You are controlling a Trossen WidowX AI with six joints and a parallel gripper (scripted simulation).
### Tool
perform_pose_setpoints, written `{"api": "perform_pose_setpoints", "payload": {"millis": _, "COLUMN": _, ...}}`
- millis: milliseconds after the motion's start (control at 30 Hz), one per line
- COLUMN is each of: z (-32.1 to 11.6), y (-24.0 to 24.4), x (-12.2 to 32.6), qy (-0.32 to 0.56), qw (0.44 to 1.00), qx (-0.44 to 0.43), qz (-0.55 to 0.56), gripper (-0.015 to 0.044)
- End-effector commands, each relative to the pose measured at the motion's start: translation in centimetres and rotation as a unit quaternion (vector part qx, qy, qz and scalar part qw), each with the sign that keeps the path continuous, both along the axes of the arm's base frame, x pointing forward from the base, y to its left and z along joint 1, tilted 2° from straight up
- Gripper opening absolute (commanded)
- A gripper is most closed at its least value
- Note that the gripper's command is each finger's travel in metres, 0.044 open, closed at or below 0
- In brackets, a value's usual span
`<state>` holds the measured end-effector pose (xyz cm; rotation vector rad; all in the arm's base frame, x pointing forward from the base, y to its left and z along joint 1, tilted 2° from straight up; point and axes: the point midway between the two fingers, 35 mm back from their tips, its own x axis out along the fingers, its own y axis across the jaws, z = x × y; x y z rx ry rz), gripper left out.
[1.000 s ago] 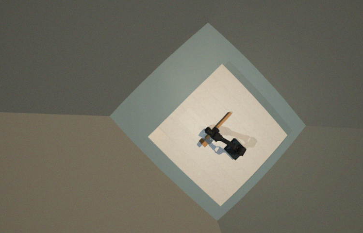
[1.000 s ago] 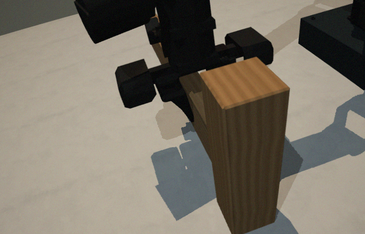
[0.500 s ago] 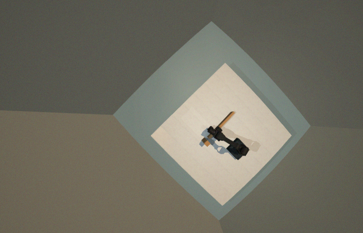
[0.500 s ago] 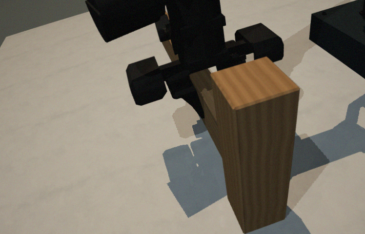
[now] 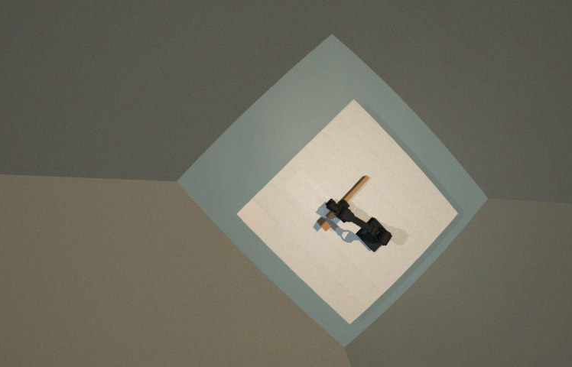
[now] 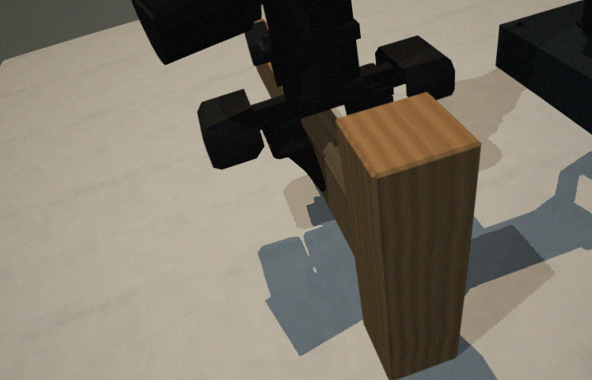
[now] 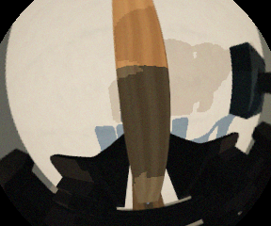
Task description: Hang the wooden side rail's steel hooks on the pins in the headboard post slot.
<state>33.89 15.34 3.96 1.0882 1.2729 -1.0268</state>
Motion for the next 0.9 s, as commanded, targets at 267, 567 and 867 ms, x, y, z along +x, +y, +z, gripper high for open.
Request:
{"api": "perform_pose_setpoints", "payload": {"millis": 267, "z": 0.75, "y": 0.00, "x": 0.13, "qy": -0.007, "qw": 1.000, "qx": 0.001, "qz": -0.004, "gripper": 0.0000}}
{"api": "perform_pose_setpoints", "payload": {"millis": 567, "z": 0.65, "y": 0.10, "x": 0.10, "qy": -0.007, "qw": 1.000, "qx": 0.001, "qz": -0.004, "gripper": 0.0000}}
{"api": "perform_pose_setpoints", "payload": {"millis": 867, "z": 0.55, "y": 0.20, "x": 0.07, "qy": -0.007, "qw": 1.000, "qx": 0.001, "qz": -0.004, "gripper": 0.0000}}
